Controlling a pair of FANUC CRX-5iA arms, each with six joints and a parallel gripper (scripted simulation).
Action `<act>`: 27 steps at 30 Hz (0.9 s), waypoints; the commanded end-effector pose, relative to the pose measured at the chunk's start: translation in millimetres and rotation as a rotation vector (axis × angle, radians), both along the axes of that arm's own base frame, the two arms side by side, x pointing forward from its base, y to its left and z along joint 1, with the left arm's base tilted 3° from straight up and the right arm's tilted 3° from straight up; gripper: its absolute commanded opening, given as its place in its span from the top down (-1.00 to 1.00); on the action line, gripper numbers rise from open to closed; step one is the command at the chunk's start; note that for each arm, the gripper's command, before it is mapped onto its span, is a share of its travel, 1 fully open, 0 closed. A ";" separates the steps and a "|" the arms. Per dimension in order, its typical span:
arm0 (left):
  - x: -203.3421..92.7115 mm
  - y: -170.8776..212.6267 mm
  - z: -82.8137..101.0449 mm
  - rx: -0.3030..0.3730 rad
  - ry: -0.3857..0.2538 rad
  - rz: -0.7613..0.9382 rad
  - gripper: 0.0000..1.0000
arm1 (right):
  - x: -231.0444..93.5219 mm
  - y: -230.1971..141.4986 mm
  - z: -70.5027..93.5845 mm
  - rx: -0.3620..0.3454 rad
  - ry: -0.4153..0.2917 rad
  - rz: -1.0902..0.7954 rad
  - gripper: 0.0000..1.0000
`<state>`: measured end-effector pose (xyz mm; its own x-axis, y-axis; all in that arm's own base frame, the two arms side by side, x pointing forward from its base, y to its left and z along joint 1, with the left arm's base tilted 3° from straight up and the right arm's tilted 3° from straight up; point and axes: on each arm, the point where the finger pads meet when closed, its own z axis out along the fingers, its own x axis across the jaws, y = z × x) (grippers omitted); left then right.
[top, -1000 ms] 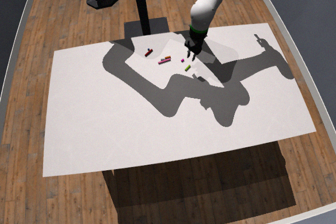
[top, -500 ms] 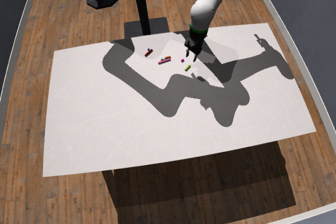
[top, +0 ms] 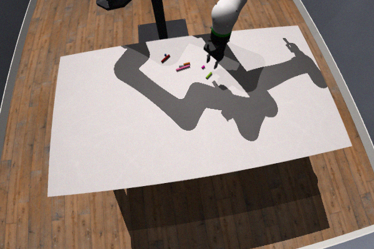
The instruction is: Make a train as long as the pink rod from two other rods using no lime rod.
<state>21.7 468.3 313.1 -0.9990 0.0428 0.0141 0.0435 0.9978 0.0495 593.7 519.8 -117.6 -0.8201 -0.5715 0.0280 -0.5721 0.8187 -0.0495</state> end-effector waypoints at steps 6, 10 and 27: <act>0.2 0.2 0.9 0.002 0.000 0.000 -1.00 | -7.7 -9.8 -0.2 0.004 -0.021 -0.325 -1.00; 0.2 0.2 0.9 0.002 0.000 0.000 -1.00 | -11.6 -13.6 -1.0 0.005 -0.029 -0.460 -1.00; 0.2 0.2 0.9 0.002 0.000 0.000 -1.00 | -27.7 -24.6 -4.7 0.009 -0.060 -1.014 -1.00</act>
